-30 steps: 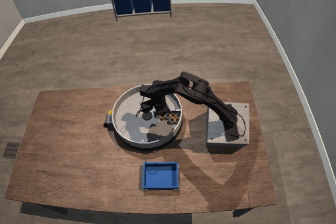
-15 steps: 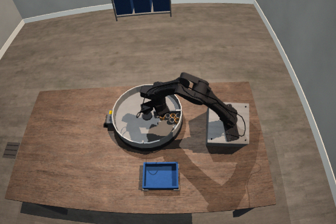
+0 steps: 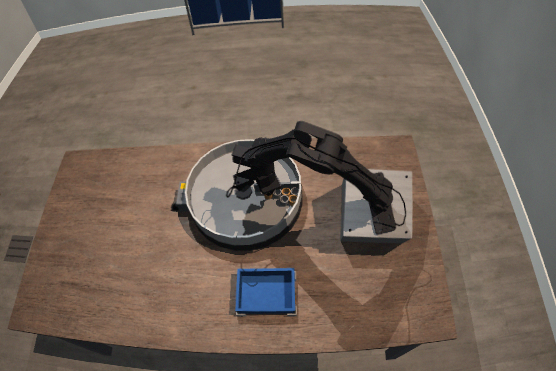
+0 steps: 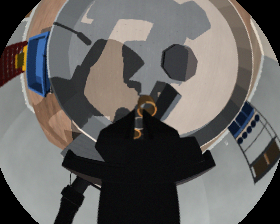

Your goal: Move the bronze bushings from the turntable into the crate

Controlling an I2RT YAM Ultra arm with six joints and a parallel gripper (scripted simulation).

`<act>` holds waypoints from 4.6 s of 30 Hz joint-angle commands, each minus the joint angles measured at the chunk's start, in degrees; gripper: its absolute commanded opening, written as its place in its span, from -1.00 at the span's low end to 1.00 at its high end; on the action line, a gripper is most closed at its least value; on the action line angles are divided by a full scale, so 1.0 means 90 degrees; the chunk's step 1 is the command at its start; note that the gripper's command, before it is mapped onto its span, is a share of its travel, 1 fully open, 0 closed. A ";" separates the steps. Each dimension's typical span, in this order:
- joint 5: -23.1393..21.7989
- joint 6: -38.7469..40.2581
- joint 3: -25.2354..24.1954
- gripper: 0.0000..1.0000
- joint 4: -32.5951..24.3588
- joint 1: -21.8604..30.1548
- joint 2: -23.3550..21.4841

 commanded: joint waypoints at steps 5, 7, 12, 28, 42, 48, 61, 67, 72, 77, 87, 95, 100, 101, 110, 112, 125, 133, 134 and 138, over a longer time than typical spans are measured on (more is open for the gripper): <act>-0.0059 0.0045 -0.0081 -0.74 0.0021 -0.0020 0.0062; -0.0059 0.0045 -0.0081 -0.74 0.0021 -0.0020 0.0062; -0.0059 0.0045 -0.0081 -0.74 0.0021 -0.0020 0.0062; -0.0058 0.0045 -0.0084 -0.74 0.0028 -0.0020 0.0068; -0.0058 0.0034 -0.0036 -0.74 0.0145 -0.0034 0.0150; -0.0058 0.0034 -0.0035 -0.74 0.0144 -0.0034 0.0152; -0.0058 0.0034 -0.0035 -0.74 0.0144 -0.0034 0.0152; -0.0058 0.0034 -0.0035 -0.74 0.0144 -0.0034 0.0152; -0.0058 0.0034 -0.0035 -0.74 0.0144 -0.0034 0.0152; -0.0061 0.0070 -0.0192 -0.74 0.0273 0.0041 0.0195; -0.0058 0.0109 -0.0066 -0.74 0.0442 0.0020 0.0313; -0.0058 0.0098 -0.0066 -0.74 0.0390 0.0020 0.0313; -0.0058 0.0098 -0.0066 -0.74 0.0390 0.0020 0.0313; -0.0058 0.0098 -0.0066 -0.74 0.0390 0.0020 0.0313; -0.0058 0.0098 -0.0066 -0.74 0.0390 0.0020 0.0313; -0.0058 0.0098 -0.0066 -0.74 0.0390 0.0020 0.0313; 0.0035 0.0095 -0.0067 -1.00 0.0436 0.0020 0.0312; 0.0035 0.0095 -0.0067 -1.00 0.0436 0.0020 0.0312; 0.0035 0.0095 -0.0067 -1.00 0.0436 0.0020 0.0312; 0.0035 0.0095 -0.0067 -1.00 0.0436 0.0020 0.0312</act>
